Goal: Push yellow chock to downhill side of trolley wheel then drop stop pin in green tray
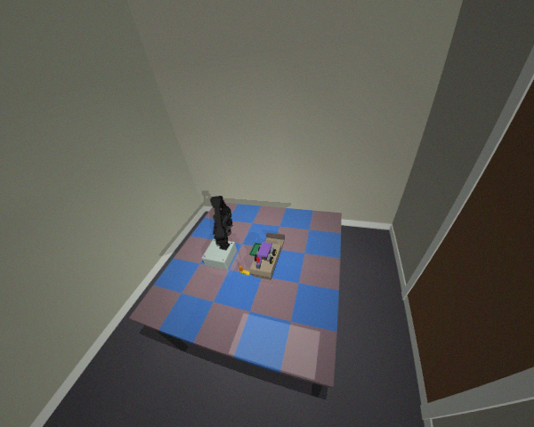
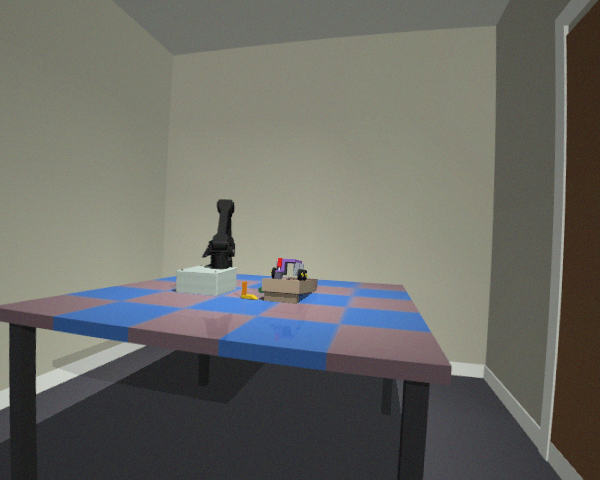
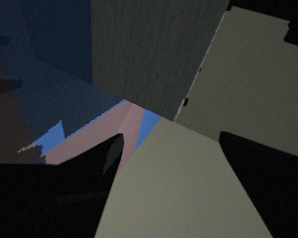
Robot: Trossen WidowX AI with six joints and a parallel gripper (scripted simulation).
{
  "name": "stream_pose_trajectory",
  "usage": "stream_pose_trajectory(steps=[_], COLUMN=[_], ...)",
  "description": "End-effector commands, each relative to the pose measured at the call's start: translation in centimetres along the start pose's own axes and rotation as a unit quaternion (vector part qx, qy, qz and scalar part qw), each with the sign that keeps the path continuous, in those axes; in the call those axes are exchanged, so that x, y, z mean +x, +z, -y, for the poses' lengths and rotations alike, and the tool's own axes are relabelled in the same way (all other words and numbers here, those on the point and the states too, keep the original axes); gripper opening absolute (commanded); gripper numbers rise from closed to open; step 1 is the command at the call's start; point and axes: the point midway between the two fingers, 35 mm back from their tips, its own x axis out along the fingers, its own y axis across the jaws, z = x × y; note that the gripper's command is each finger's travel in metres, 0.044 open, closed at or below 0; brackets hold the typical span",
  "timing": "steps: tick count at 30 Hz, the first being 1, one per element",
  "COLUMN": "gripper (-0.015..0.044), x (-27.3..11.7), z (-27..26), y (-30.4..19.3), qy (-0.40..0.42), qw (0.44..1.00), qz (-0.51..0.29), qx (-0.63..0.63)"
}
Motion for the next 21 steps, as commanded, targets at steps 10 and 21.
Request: stream_pose_trajectory(steps=[10, 21], gripper=[0.0190, 0.0190], x=[-2.8, -6.3], z=[-0.1, 0.4], y=[2.0, 5.8], qy=[0.066, 0.172], qw=[0.997, 0.980], qz=[-0.043, -0.101], qx=[-0.006, -0.003])
